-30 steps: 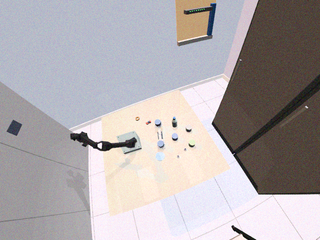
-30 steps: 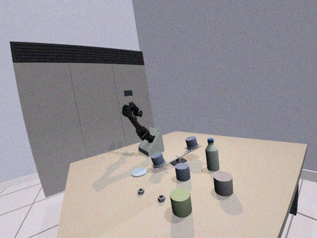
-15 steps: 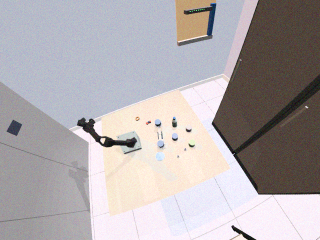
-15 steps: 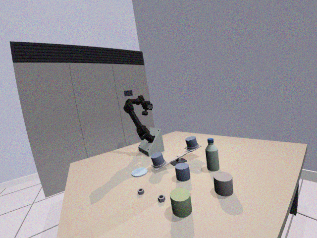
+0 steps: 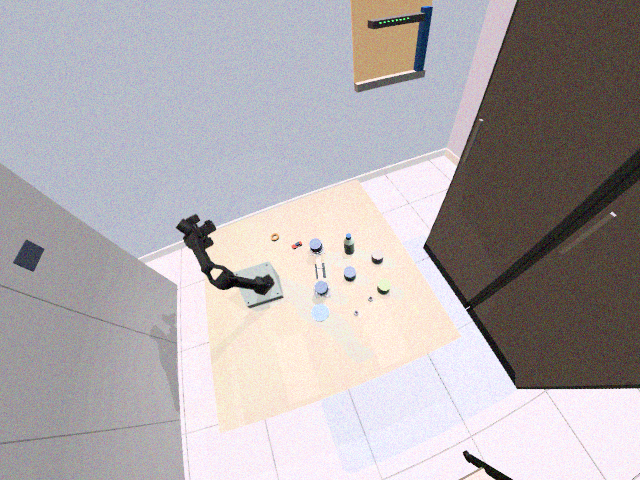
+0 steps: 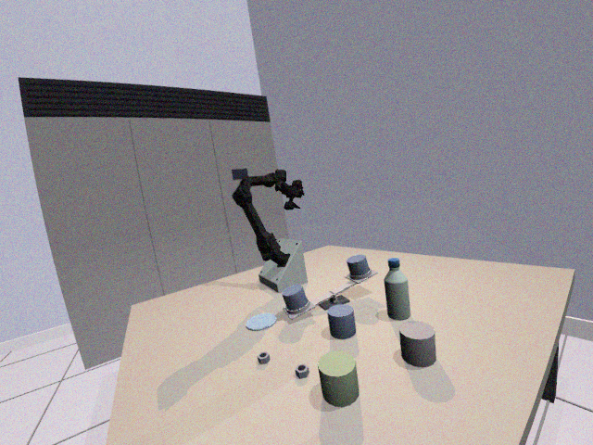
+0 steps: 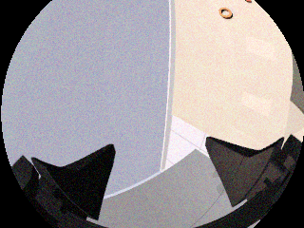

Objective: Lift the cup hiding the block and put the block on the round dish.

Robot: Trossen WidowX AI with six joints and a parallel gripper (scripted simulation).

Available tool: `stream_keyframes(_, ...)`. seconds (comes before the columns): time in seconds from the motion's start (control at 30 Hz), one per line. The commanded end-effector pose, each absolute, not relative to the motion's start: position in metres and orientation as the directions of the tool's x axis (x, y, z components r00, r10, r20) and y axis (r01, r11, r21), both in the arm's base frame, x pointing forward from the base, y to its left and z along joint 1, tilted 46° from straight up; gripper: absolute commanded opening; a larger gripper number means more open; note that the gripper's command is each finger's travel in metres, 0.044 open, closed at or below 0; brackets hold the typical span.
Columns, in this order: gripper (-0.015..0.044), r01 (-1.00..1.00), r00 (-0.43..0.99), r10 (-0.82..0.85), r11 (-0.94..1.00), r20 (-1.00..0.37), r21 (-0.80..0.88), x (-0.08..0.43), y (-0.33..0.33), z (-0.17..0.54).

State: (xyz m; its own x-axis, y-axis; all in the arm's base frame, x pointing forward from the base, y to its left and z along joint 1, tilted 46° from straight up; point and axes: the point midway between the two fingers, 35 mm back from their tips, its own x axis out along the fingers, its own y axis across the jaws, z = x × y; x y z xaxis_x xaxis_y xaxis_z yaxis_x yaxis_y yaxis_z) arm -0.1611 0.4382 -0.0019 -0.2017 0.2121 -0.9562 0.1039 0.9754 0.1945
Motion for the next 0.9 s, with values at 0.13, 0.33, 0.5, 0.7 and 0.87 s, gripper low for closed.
stream_keyframes(0.13, 0.0440, 0.150, 0.035, 0.128, 0.980, -0.991, 0.132, -0.063, 0.412, -0.011)
stream_keyframes(0.33, 0.0440, 0.187, 0.205, 0.015, 0.981, -0.979, 0.054, 0.010, 0.377, -0.011)
stream_keyframes(0.5, 0.0440, 0.218, 0.325, -0.104, 0.975, -0.940, -0.033, 0.064, 0.339, -0.007)
stream_keyframes(0.7, 0.0440, 0.257, 0.433, -0.261, 0.953, -0.863, -0.160, 0.118, 0.286, 0.004)
stream_keyframes(0.87, 0.0440, 0.288, 0.494, -0.392, 0.916, -0.776, -0.280, 0.153, 0.239, 0.016)
